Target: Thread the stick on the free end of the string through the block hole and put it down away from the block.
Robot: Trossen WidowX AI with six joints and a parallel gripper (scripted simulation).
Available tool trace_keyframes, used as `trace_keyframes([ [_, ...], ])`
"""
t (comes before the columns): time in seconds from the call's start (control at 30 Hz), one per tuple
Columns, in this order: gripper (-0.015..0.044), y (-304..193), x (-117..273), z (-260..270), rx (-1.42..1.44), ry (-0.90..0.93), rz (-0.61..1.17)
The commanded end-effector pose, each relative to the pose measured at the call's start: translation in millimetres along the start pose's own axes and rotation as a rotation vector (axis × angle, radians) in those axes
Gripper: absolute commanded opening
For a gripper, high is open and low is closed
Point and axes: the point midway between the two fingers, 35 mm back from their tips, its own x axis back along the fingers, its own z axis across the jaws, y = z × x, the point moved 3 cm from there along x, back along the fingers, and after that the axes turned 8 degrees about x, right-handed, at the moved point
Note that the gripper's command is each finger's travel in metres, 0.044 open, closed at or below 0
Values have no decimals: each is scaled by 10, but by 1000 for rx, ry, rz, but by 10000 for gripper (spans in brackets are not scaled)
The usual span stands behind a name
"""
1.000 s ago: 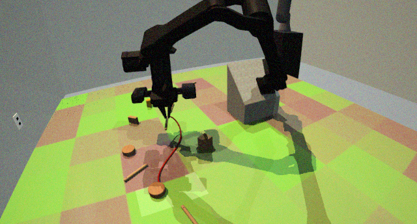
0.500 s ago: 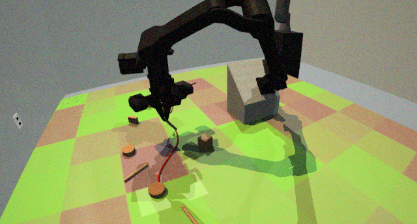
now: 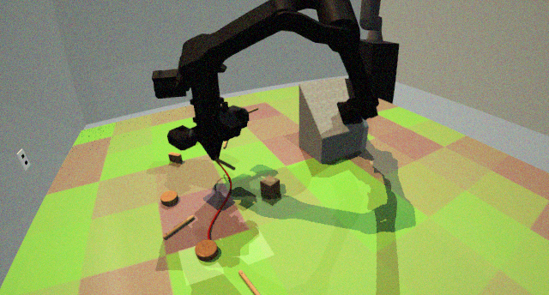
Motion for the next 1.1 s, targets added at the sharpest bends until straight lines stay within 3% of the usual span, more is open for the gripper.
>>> trace_keyframes([
  [0.0, 0, -51, -6, -6, 5, 0, -2],
  [1.07, 0, -470, 2, 37, 6, 0, 1],
])
